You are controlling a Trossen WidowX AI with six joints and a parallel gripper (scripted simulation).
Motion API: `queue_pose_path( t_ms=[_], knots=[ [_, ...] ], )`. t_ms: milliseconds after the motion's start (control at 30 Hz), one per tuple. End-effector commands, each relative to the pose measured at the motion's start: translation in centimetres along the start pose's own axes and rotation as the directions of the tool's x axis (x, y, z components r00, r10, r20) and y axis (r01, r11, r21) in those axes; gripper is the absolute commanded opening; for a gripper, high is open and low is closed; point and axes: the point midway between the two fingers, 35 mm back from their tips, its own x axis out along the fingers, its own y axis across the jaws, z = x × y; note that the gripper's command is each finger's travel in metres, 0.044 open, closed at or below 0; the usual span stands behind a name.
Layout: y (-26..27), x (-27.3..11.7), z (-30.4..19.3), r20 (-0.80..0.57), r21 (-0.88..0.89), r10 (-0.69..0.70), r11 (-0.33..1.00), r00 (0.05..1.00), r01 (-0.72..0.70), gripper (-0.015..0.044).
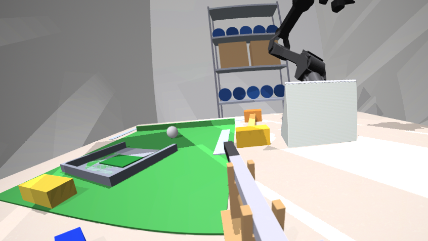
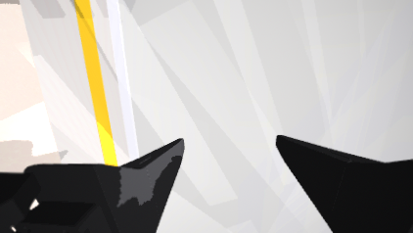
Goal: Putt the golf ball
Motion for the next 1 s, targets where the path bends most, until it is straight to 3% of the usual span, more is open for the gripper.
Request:
queue_pose_path(
  t_ms=[0,167,367,667,967],
  knots=[
    [-0.1,0.0,-0.3,-0.007,0.005,-0.004,1.0,1.0,0.004,0.0426],
    [-2.3,-1.5,-7.0,-0.187,0.122,-0.096,0.985,0.978,0.12,0.044],
    [-3.9,-5.3,-16.0,-0.43,0.24,-0.171,0.925,0.886,0.295,0.044],
    [-3.0,-14.0,-27.6,-0.733,0.321,-0.163,0.773,0.66,0.547,0.044],
    [1.8,-24.5,-36.2,-0.921,0.307,-0.02,0.576,0.389,0.757,0.044]
  ],
)
